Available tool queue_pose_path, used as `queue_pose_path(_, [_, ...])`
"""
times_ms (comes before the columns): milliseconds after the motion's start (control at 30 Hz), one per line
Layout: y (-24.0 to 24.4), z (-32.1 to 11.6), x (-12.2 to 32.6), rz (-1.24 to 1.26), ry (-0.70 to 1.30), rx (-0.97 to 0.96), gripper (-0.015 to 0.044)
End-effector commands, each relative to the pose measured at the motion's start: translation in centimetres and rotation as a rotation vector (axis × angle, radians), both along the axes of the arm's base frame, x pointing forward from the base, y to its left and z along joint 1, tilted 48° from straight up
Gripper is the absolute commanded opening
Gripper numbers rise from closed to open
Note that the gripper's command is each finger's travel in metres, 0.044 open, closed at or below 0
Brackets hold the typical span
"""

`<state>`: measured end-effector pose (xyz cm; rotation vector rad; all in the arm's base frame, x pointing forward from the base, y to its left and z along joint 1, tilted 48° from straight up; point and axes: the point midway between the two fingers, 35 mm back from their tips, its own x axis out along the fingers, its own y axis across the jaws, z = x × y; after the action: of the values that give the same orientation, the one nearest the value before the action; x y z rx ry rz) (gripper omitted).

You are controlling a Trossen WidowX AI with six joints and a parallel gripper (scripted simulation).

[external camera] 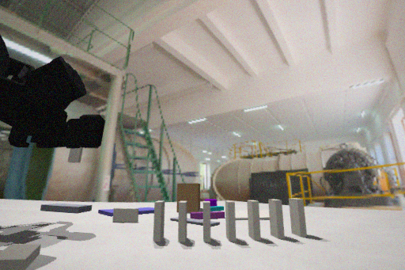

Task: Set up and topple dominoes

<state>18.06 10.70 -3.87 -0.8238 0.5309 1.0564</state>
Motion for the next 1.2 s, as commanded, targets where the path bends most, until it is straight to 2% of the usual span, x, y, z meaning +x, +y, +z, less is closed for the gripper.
queue_pose_path(0, [0.0,0.1,-0.1,0.005,-0.006,0.002,0.0107])
queue_pose_path(367, [-0.1,0.0,-0.1,0.005,-0.006,0.0,0.0107])
queue_pose_path(1167, [-3.8,-3.3,1.1,0.014,0.018,-0.036,0.0107])
